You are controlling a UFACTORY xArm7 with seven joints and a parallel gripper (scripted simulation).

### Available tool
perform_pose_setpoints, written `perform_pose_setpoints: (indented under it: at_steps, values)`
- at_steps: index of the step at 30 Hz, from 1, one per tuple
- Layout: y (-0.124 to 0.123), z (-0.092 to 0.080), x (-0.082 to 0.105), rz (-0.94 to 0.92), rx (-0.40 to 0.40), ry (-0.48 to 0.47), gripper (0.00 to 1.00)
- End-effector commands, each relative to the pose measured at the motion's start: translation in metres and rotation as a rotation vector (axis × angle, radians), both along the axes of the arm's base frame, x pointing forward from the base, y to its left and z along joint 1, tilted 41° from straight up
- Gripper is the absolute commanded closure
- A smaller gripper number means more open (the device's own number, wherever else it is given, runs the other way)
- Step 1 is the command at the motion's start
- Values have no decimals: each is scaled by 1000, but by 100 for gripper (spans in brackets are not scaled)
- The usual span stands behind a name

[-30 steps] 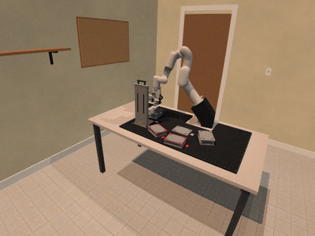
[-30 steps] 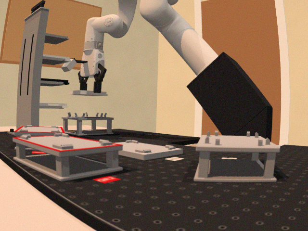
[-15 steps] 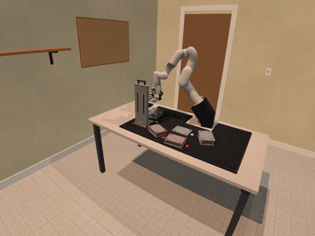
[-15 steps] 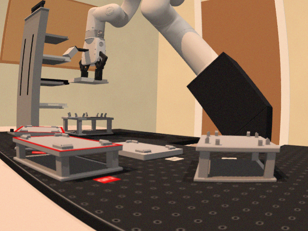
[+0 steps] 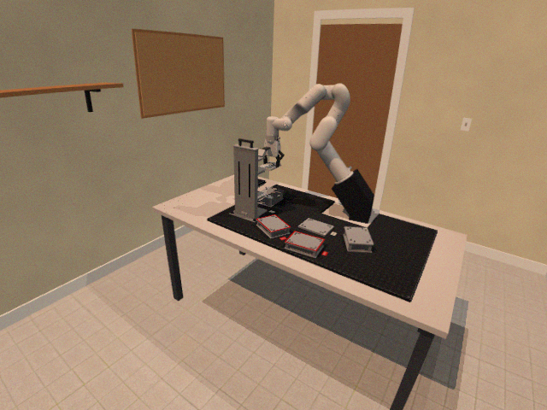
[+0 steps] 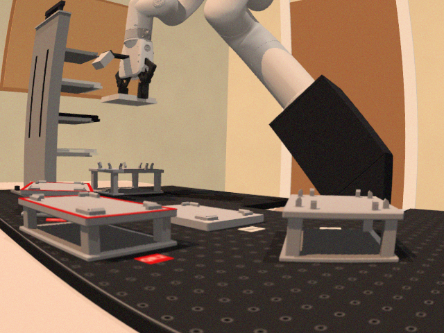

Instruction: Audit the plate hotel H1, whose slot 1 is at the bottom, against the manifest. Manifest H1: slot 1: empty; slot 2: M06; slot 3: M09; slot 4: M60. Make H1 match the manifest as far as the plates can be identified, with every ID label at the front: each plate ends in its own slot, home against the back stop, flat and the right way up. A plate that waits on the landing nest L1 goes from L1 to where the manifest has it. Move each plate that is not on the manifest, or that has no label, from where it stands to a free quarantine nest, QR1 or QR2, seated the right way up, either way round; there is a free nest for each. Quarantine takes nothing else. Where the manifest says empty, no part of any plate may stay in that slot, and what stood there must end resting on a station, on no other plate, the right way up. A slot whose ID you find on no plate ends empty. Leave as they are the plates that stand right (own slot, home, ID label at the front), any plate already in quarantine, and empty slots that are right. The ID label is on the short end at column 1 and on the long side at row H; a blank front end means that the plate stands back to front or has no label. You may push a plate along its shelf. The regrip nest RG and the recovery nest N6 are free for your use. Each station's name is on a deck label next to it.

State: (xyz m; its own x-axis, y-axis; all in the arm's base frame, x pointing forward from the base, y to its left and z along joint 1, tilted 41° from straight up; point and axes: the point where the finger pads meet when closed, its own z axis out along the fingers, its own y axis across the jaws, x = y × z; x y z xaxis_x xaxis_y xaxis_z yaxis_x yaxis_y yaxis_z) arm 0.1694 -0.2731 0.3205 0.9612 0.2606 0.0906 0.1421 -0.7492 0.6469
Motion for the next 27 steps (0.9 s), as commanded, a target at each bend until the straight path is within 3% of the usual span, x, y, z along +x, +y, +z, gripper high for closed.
perform_pose_setpoints:
  at_steps: [1, 27]
  values:
    - [7, 10, -2, 0, -3, -2, 100]
    - [52, 65, -20, 0, -3, -2, 100]
